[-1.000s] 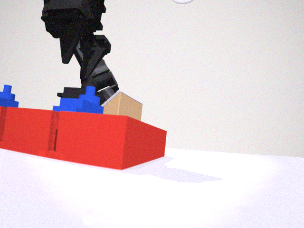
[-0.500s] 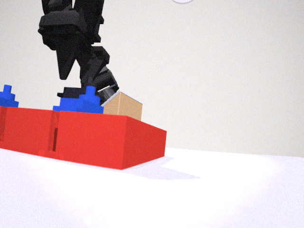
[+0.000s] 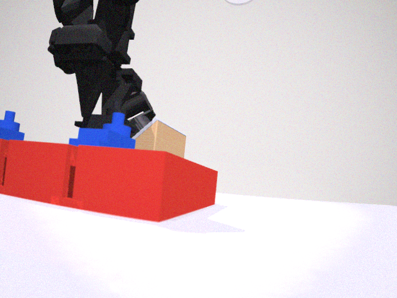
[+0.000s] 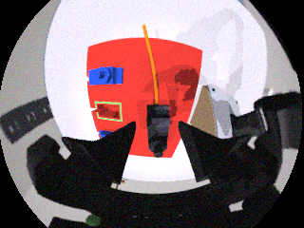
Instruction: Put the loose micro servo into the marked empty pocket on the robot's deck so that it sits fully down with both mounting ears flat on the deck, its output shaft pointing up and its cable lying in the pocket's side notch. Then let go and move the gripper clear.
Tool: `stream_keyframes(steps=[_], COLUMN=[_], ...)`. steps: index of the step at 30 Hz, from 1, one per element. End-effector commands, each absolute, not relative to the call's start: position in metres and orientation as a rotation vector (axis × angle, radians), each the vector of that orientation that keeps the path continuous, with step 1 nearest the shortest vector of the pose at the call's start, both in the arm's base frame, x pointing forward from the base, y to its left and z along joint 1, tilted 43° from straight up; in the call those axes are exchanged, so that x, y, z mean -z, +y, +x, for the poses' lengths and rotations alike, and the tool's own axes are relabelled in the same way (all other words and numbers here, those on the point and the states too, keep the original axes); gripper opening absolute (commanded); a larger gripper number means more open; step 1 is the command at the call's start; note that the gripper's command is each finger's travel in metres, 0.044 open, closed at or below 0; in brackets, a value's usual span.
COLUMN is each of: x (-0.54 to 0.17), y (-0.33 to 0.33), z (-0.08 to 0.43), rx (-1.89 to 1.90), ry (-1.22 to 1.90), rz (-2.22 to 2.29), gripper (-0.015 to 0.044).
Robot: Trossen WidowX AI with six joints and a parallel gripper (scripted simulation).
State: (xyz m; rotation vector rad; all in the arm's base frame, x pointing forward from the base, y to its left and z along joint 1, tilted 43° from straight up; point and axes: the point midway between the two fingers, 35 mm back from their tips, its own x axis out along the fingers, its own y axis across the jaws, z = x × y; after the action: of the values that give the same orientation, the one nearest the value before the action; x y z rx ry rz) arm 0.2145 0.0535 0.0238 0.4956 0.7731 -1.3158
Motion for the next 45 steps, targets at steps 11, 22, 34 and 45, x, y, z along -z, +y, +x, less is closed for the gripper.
stream_keyframes(steps=[11, 22, 34, 45], x=[-0.024, -0.049, -0.052, -0.049], y=[0.053, 0.067, 0.064, 0.070], z=[0.214, 0.206, 0.205, 0.227], rx=[1.314, 1.314, 1.314, 1.314], ry=[0.772, 0.773, 0.773, 0.772], rz=[0.487, 0.486, 0.486, 0.487], gripper=[0.0059, 0.0000, 0.0000, 0.0000])
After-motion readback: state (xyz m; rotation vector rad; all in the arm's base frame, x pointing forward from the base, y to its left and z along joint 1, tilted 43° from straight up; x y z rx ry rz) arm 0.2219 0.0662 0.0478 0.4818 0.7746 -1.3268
